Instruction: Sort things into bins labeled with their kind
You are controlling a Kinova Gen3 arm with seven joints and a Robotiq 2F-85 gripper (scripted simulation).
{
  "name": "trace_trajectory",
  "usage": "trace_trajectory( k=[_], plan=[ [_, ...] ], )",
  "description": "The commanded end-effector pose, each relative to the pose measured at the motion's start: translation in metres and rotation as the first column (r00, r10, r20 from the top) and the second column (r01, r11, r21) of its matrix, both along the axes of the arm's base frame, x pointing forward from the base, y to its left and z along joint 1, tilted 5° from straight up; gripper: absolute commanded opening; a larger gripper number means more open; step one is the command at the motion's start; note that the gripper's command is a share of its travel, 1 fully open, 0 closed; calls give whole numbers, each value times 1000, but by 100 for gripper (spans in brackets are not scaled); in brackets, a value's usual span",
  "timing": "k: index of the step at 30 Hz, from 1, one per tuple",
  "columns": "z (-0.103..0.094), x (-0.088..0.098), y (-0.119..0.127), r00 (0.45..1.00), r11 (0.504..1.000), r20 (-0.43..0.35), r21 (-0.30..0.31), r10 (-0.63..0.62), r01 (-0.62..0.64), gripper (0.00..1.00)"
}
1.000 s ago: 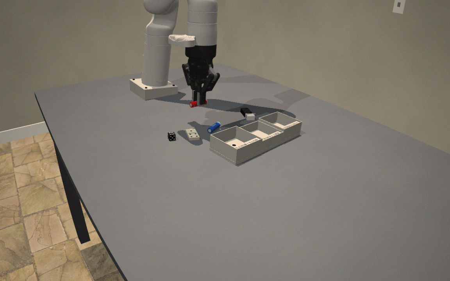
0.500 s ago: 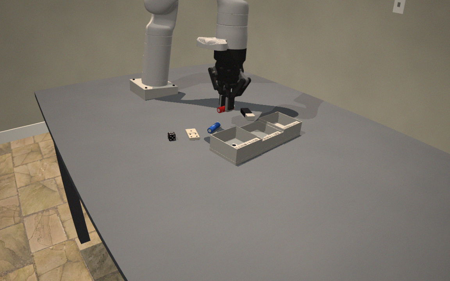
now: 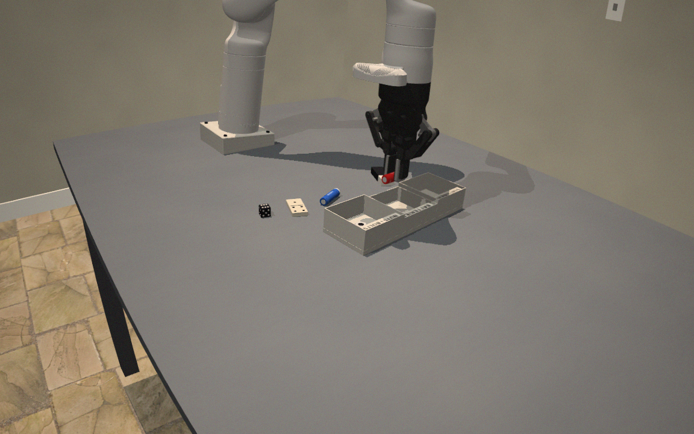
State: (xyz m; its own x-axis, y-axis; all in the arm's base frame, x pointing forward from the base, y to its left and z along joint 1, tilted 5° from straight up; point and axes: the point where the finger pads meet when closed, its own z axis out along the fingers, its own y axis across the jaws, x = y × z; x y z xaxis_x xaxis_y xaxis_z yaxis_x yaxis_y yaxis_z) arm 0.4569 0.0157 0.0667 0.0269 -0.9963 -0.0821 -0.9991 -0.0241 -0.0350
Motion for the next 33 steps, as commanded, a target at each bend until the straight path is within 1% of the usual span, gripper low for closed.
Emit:
trace_trajectory(
  k=[1, 24, 27, 33],
  plan=[
    [-1, 12, 2, 1000, 1000, 2, -8, 14, -14, 9],
    [-1, 10, 2, 1000, 1000, 2, -8, 14, -14, 9],
    [-3, 10, 2, 1000, 1000, 2, -8, 14, -14, 9],
    [-15, 10, 3, 1000, 1000, 2, -8, 14, -14, 9]
  ],
)
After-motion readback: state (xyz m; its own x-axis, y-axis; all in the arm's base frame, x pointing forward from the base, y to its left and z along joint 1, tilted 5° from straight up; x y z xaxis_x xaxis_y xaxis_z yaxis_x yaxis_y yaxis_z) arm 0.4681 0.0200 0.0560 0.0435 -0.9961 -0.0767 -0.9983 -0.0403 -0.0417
